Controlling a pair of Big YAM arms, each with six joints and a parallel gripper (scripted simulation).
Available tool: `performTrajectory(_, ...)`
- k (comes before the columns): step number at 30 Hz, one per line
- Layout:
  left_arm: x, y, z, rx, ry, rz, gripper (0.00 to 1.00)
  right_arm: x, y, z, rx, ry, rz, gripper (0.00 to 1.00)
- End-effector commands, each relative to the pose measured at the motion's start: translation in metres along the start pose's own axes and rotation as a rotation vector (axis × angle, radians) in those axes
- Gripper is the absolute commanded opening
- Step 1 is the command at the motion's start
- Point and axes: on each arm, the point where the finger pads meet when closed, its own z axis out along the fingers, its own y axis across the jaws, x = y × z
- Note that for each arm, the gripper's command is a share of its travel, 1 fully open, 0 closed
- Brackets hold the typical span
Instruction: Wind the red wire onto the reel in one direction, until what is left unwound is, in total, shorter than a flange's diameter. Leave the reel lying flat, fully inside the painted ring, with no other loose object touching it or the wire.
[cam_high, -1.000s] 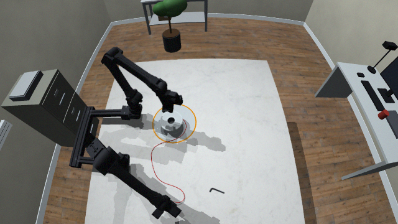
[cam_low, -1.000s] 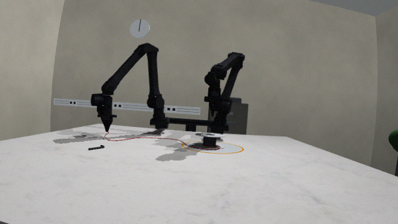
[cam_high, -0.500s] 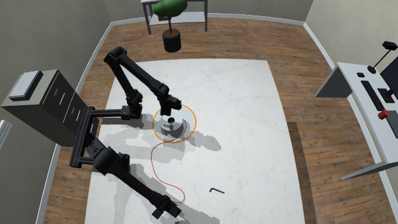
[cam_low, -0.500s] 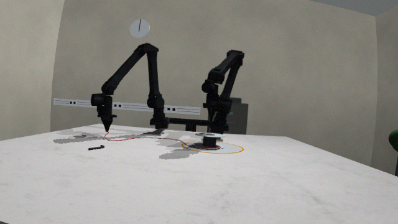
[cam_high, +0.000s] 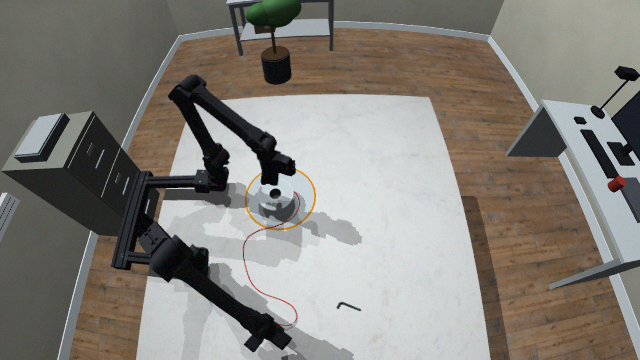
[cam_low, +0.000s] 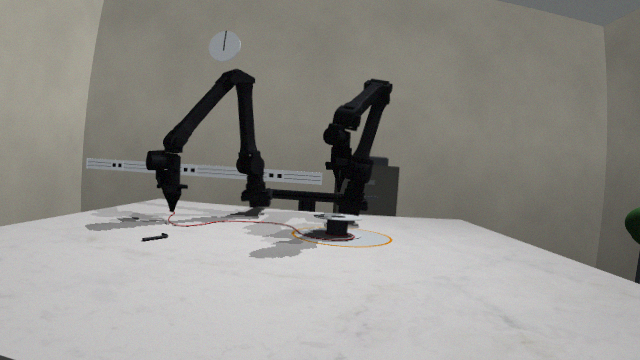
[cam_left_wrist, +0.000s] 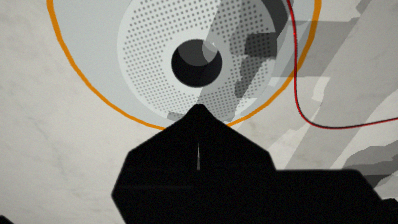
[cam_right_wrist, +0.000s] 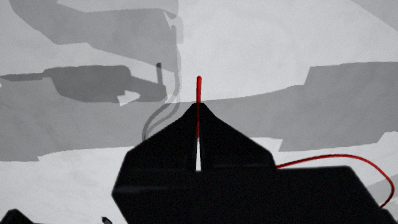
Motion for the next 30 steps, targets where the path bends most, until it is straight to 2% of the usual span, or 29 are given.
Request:
performTrajectory(1, -0.0196, -0.0002, -0.0128, 0.011, -0.019, -0.007, 0.0, 0.002, 0.0087, -0.0056, -0.029, 0.002, 0.003, 0.0)
performTrajectory(5, -0.019, 0.0012, -0.0121, 0.011, -0.019, -0.007, 0.0, 0.002, 0.0087, -0.0056, -0.029, 0.002, 0.003, 0.0)
performTrajectory(15, -0.019, 0.0012, -0.0121, 0.01, -0.019, 0.054, 0.0, 0.0017, 0.0073, -0.0042, -0.029, -0.002, -0.264, 0.0)
performTrajectory(20, -0.019, 0.0012, -0.0121, 0.008, -0.02, 0.208, 0.0, 0.0015, 0.0073, -0.0039, -0.029, -0.005, -0.43, 0.0)
performTrajectory(25, -0.019, 0.0012, -0.0121, 0.006, -0.021, 0.453, 0.0, 0.0014, 0.0072, -0.0037, -0.029, -0.007, -0.597, 0.0)
performTrajectory(27, -0.019, 0.0012, -0.0121, 0.006, -0.021, 0.453, 0.0, 0.0014, 0.0072, -0.0037, -0.029, -0.007, -0.597, 0.0)
performTrajectory(30, -0.019, 0.0012, -0.0121, 0.004, -0.021, 0.627, 0.0, 0.0015, 0.007, -0.0035, -0.029, -0.009, -0.697, 0.0)
